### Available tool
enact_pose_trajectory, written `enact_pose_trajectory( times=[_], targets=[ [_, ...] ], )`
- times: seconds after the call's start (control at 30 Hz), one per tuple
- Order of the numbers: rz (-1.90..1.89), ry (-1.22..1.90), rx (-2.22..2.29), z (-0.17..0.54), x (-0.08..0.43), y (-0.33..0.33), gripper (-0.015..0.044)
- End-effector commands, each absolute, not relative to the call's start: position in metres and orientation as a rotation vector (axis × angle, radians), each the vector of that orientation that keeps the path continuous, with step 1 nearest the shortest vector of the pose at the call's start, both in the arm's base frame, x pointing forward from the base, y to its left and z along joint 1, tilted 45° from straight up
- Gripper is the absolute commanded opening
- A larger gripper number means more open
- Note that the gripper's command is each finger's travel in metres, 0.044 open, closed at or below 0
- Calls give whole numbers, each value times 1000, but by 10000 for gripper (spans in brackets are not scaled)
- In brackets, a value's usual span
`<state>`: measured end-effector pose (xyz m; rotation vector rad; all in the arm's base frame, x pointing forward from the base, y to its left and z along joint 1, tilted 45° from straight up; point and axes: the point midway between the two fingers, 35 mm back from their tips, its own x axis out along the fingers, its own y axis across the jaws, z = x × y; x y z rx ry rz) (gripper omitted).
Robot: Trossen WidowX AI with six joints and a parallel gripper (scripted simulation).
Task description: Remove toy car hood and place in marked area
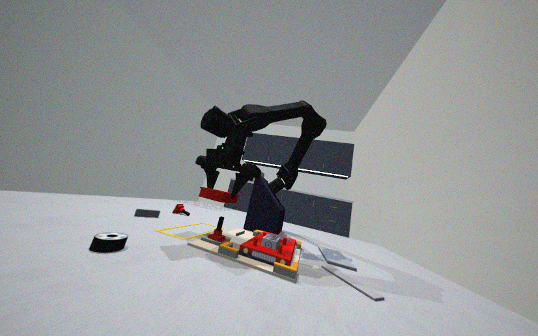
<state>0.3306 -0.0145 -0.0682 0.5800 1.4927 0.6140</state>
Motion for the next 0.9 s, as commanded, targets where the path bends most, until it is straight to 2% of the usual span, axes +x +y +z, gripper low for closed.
enact_pose_trajectory(
  times=[0.0,0.27,0.87],
  targets=[
    [615,1485,575,-81,327,-31,0],
    [632,1480,583,-111,309,-60,0],
    [632,1479,583,-121,310,-52,0]
  ],
)
